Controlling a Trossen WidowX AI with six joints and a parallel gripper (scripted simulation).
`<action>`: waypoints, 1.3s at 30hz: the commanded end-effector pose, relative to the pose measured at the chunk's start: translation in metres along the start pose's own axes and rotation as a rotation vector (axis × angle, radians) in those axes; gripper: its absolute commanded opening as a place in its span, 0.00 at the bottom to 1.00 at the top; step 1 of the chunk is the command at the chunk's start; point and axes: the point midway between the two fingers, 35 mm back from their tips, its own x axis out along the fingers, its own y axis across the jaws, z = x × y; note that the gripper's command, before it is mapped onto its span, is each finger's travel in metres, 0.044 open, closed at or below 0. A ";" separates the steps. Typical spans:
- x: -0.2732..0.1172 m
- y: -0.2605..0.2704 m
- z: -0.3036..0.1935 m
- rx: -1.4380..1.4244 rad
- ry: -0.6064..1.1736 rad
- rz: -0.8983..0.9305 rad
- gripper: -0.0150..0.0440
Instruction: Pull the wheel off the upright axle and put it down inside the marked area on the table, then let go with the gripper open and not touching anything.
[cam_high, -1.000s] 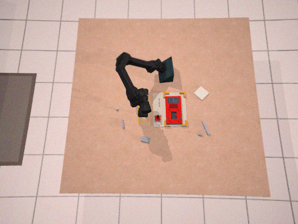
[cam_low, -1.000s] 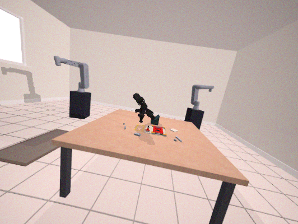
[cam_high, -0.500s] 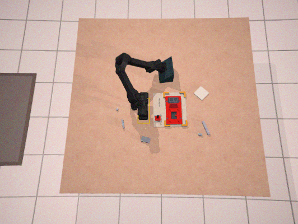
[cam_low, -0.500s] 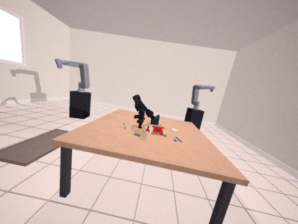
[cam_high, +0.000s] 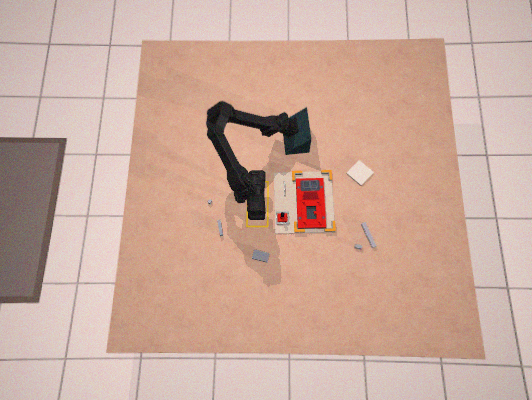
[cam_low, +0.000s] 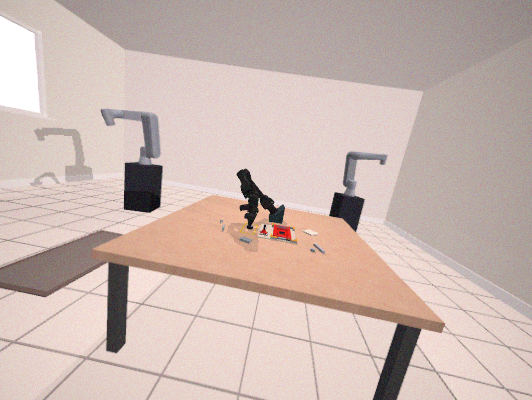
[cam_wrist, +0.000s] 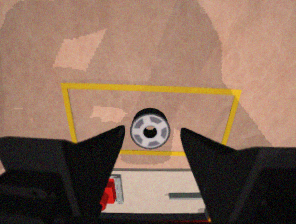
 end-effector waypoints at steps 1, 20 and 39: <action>-0.024 0.003 -0.002 0.002 0.002 0.011 0.76; -0.098 -0.080 -0.039 -0.006 0.000 0.006 1.00; -0.098 -0.080 -0.039 -0.006 0.000 0.006 1.00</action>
